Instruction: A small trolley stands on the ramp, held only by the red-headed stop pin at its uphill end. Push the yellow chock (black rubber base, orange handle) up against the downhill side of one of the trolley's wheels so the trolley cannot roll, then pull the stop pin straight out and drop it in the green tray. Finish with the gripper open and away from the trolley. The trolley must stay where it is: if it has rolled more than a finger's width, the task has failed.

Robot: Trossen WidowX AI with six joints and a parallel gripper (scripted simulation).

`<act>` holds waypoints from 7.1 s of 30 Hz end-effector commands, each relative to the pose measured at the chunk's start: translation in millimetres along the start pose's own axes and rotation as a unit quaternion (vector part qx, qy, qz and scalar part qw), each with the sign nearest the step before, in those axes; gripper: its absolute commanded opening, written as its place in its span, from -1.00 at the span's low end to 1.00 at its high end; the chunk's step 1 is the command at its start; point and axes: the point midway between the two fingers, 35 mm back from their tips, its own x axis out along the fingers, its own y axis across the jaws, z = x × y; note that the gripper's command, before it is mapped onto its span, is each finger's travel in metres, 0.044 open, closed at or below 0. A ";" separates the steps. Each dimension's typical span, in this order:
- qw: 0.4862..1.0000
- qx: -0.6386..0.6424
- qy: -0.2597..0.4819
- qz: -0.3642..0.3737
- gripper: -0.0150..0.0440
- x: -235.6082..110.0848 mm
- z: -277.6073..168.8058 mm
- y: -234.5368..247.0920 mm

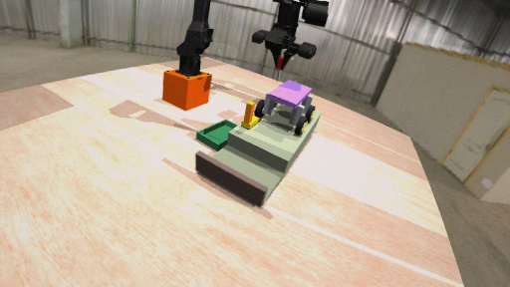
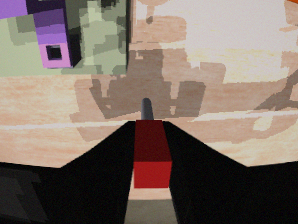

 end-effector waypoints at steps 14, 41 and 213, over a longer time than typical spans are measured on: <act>1.000 0.002 -0.002 0.003 -0.49 -4.7 35.2 -10.6; 1.000 0.002 -0.007 0.002 -0.49 -18.6 138.5 -9.7; 0.659 0.713 -0.167 0.170 0.15 63.0 246.5 -27.6</act>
